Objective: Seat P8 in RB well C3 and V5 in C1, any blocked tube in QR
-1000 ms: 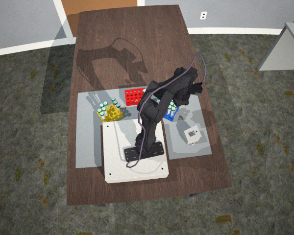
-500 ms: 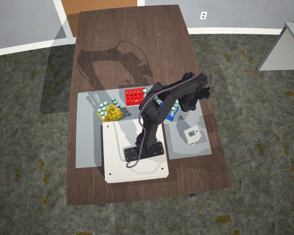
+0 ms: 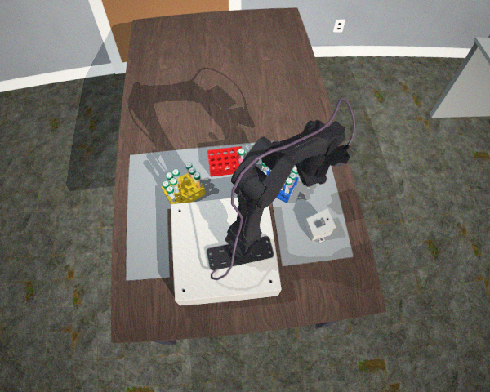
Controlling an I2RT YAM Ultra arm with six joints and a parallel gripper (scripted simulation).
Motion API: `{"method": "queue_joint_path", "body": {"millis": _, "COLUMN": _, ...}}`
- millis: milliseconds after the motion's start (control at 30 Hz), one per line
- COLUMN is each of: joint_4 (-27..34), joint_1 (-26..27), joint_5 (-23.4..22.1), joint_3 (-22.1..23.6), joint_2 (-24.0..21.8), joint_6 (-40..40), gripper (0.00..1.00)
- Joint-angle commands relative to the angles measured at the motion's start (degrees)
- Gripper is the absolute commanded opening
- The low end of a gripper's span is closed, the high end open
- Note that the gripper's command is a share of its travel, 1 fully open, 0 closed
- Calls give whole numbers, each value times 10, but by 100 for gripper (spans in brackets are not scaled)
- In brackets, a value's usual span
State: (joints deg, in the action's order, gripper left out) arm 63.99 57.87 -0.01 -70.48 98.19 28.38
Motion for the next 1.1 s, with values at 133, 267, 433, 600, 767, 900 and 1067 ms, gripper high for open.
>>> {"method": "queue_joint_path", "body": {"millis": 133, "joint_4": -5, "joint_1": 0, "joint_5": 1, "joint_3": -17, "joint_2": 2, "joint_6": -3, "gripper": 0}}
{"method": "queue_joint_path", "body": {"millis": 267, "joint_4": -5, "joint_1": 0, "joint_5": 1, "joint_3": -17, "joint_2": 2, "joint_6": -3, "gripper": 0}}
{"method": "queue_joint_path", "body": {"millis": 433, "joint_4": -5, "joint_1": 0, "joint_5": 1, "joint_3": -17, "joint_2": 2, "joint_6": -3, "gripper": 0}}
{"method": "queue_joint_path", "body": {"millis": 600, "joint_4": -5, "joint_1": 0, "joint_5": 1, "joint_3": -17, "joint_2": 2, "joint_6": -3, "gripper": 0}}
{"method": "queue_joint_path", "body": {"millis": 767, "joint_4": -6, "joint_1": 35, "joint_5": 5, "joint_3": -7, "joint_2": -13, "joint_6": -34, "gripper": 0}}
{"method": "queue_joint_path", "body": {"millis": 900, "joint_4": -6, "joint_1": 65, "joint_5": 8, "joint_3": -4, "joint_2": -15, "joint_6": -64, "gripper": 0}}
{"method": "queue_joint_path", "body": {"millis": 1067, "joint_4": -6, "joint_1": 96, "joint_5": 8, "joint_3": -15, "joint_2": -8, "joint_6": -94, "gripper": 0}}
